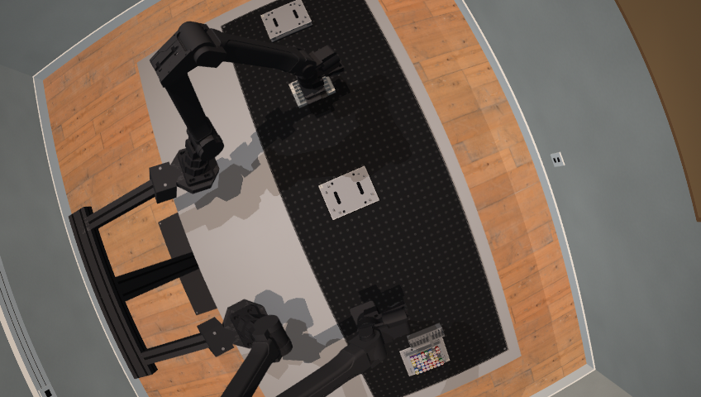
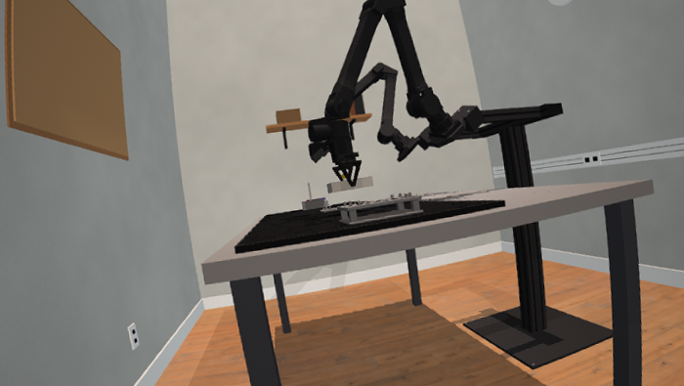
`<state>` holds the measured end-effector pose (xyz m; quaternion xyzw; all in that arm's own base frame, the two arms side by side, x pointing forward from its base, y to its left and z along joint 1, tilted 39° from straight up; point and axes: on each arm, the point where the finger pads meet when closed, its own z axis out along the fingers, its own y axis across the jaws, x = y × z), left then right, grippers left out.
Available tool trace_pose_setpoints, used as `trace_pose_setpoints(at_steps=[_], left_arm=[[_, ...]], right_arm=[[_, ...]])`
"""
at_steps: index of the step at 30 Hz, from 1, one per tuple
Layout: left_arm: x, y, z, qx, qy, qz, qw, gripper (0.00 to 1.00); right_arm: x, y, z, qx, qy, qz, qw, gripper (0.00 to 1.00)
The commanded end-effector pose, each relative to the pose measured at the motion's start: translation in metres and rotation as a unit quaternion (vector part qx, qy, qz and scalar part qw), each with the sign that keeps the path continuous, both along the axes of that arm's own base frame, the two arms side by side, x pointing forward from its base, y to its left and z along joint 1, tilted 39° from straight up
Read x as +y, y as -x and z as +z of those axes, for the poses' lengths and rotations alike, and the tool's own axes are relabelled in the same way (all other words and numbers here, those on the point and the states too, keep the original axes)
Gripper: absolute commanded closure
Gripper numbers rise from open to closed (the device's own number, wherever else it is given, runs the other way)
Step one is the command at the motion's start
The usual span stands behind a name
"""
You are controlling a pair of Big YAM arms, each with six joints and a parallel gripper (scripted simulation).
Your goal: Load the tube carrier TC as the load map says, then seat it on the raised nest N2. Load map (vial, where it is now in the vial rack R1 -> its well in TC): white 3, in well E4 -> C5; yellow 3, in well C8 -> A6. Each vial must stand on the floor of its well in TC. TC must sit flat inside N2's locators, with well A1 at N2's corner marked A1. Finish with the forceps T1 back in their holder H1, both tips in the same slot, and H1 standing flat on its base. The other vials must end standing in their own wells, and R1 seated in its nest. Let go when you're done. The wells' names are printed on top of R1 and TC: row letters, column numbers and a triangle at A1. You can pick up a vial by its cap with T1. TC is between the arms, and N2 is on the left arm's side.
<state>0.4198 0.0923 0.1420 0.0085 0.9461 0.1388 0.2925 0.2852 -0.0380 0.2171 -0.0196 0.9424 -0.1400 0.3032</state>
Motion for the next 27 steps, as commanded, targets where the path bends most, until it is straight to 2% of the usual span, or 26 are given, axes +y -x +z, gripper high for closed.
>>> trace_pose_setpoints(at_steps=[1, 27], left_arm=[[0.004, -0.014, 0.033, -0.030, -0.009, -0.010, 0.999, 1.00], [0.045, -0.013, 0.035, -0.016, -0.008, -0.008, 1.000, 1.00]], right_arm=[[0.000, -0.004, 0.013, -0.011, -0.003, -0.004, 1.000, 0.76], [0.000, -0.004, 0.013, -0.011, -0.003, -0.004, 1.000, 0.76]])
